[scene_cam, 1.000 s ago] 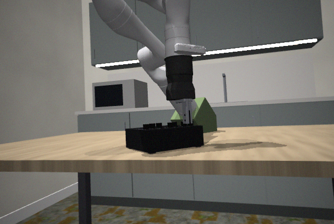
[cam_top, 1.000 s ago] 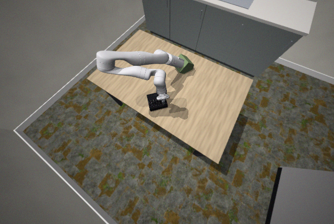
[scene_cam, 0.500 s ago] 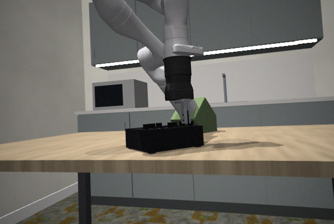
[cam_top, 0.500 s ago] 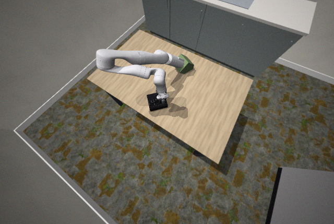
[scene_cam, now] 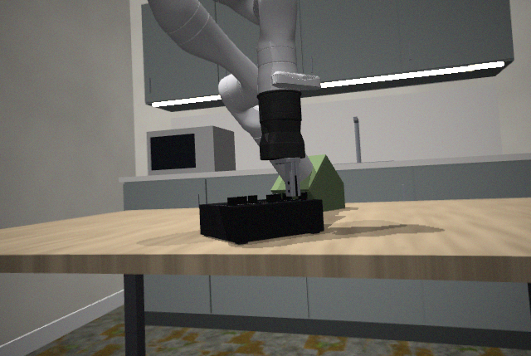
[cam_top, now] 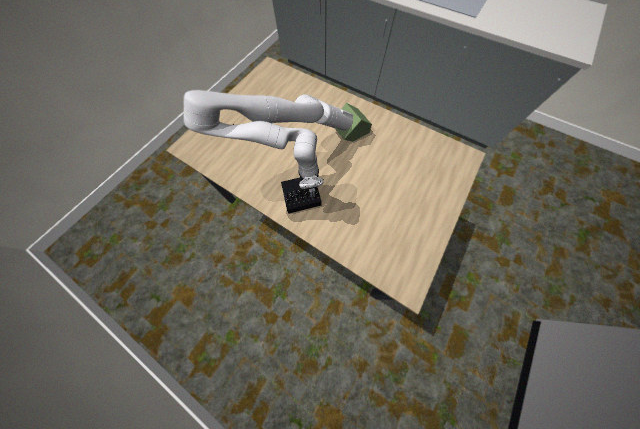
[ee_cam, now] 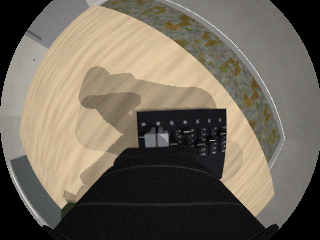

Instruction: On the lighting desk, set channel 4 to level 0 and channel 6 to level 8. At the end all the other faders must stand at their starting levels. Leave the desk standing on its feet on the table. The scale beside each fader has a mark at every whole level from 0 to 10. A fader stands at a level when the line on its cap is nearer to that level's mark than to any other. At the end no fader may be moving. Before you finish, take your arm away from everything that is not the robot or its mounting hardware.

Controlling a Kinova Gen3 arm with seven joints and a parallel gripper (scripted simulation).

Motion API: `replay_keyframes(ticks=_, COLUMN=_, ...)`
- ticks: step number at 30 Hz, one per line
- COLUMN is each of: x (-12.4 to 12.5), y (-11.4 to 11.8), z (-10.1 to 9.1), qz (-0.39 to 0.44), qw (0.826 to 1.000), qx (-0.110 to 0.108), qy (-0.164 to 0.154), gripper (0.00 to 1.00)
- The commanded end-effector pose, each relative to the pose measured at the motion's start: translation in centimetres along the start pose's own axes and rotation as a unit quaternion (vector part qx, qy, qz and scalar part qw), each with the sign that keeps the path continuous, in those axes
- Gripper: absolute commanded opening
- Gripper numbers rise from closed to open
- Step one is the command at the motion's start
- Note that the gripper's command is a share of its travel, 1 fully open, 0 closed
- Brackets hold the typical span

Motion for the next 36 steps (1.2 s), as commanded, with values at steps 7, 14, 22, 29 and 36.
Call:
replay_keyframes(ticks=7, x=-0.7, y=0.0, z=0.0, qz=0.001, qw=1.000, qx=-0.002, qy=-0.002, gripper=0.00)
replay_keyframes(ticks=14, x=-0.9, y=0.0, z=0.0, qz=0.001, qw=1.000, qx=-0.002, qy=-0.002, gripper=0.00)
replay_keyframes(ticks=22, x=-1.2, y=-0.1, z=0.0, qz=0.001, qw=1.000, qx=-0.002, qy=-0.002, gripper=0.00)
replay_keyframes(ticks=29, x=-1.4, y=-0.1, z=0.0, qz=0.001, qw=1.000, qx=-0.002, qy=-0.002, gripper=0.00)
replay_keyframes(ticks=36, x=-1.6, y=-0.2, z=0.0, qz=0.001, qw=1.000, qx=-0.002, qy=-0.002, gripper=0.00)
Point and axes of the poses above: the point where the finger pads meet when closed, its own z axis out along the fingers, its own y axis across the jaws, x = y × z, the point moved 7 cm from there along -z, back along the fingers, and after that the axes turned 12 degrees about -z, right-handed, at the moved point
